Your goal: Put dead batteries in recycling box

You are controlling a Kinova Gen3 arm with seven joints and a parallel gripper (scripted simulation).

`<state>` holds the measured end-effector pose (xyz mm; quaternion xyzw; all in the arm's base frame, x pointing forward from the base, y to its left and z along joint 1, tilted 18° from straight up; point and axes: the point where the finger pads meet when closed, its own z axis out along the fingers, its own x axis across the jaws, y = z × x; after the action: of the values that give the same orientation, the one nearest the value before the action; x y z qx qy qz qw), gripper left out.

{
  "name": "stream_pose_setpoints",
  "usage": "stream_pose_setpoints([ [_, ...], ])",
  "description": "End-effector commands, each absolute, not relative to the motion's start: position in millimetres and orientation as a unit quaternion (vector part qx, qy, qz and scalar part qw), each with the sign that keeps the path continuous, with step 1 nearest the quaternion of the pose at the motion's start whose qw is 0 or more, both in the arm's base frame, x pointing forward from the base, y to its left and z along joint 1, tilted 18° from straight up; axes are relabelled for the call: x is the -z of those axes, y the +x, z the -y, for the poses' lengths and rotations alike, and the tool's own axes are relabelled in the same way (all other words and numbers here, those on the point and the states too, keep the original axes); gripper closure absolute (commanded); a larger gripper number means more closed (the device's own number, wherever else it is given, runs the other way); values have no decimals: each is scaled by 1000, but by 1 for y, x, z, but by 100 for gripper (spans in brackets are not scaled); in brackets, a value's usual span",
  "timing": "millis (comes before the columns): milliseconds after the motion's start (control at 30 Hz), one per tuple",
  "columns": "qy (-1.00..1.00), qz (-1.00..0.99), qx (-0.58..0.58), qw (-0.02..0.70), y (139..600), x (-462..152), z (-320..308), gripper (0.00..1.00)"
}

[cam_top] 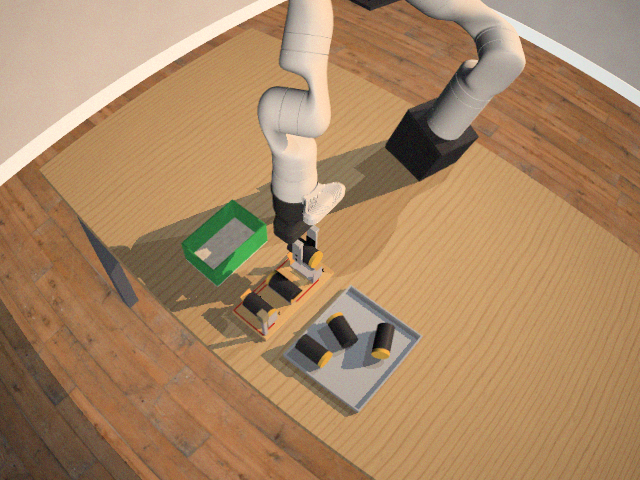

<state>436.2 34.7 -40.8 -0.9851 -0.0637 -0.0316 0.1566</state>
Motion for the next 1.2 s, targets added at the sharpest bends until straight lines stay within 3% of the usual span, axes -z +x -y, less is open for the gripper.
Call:
stream_pose_setpoints([
  [0, -985, 64, 32, 156, 437, 40, -34, 43],
  [1167, -985, 63, 32, 156, 437, 41, -35, 43],
])
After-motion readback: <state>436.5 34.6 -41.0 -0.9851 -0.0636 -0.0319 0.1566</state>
